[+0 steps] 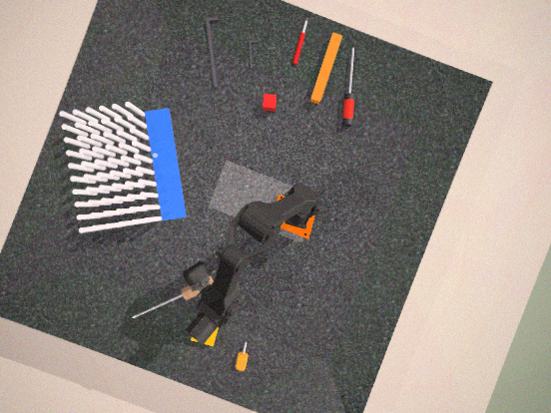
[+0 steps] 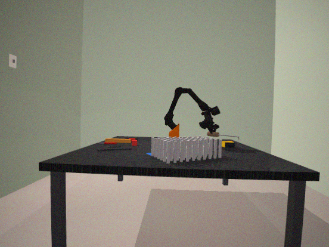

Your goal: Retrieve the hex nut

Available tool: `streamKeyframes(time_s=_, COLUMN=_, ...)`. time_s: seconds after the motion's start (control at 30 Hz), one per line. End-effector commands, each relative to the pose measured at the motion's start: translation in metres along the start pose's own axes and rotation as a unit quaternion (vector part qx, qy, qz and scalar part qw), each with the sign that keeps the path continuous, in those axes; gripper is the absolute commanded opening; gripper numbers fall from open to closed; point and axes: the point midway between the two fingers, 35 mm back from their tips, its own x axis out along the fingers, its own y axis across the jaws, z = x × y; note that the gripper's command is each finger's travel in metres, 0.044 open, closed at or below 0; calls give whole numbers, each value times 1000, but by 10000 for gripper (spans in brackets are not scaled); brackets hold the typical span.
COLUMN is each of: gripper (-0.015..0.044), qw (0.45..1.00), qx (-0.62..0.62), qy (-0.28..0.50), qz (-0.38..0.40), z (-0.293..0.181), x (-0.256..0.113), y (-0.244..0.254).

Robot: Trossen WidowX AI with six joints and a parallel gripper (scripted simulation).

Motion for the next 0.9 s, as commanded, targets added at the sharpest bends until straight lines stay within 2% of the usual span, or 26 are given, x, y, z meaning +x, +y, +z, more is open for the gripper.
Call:
streamKeyframes(time_s=0.0, gripper=0, qw=1000, qx=-1, qy=4, qz=3, z=0, x=3, y=0)
streamKeyframes(time_s=0.87, gripper=0, qw=1000, qx=-1, qy=4, qz=4, z=15, x=28, y=-7)
